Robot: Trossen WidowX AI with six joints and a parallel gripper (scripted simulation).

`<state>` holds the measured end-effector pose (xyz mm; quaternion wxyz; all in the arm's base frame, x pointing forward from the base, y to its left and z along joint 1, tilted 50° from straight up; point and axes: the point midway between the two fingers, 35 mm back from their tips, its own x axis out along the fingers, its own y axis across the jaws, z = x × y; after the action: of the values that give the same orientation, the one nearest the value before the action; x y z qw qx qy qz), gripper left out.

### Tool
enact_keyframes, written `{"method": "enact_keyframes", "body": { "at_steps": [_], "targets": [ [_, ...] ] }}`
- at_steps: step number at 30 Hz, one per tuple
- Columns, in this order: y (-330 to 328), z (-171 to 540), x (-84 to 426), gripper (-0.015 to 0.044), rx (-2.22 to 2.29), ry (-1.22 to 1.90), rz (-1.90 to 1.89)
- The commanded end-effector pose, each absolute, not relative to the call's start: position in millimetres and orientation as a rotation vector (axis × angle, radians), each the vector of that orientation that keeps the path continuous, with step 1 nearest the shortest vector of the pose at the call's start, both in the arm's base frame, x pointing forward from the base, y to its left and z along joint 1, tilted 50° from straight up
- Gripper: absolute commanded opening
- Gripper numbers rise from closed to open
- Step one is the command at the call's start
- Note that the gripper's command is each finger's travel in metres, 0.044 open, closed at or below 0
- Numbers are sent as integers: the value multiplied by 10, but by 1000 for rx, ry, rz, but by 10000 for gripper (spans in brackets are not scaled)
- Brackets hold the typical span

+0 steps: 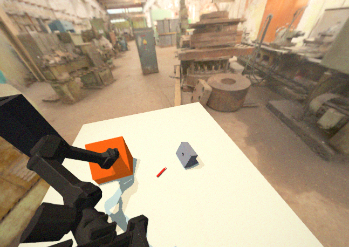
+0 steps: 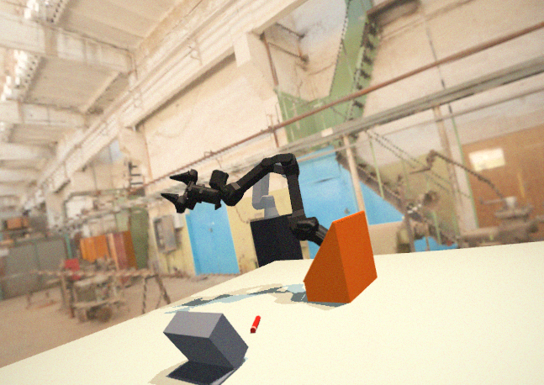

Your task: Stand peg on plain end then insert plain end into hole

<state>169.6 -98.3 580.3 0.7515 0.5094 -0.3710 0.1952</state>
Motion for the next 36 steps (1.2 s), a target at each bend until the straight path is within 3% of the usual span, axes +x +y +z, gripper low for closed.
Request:
{"method": "enact_keyframes", "body": {
  "at_steps": [1, 36],
  "targets": [
    [-1160, 5677, 1866, 440, 1135, -806, 352],
    [-1869, 4528, 2955, 440, 1081, -564, -202]
  ]
}}
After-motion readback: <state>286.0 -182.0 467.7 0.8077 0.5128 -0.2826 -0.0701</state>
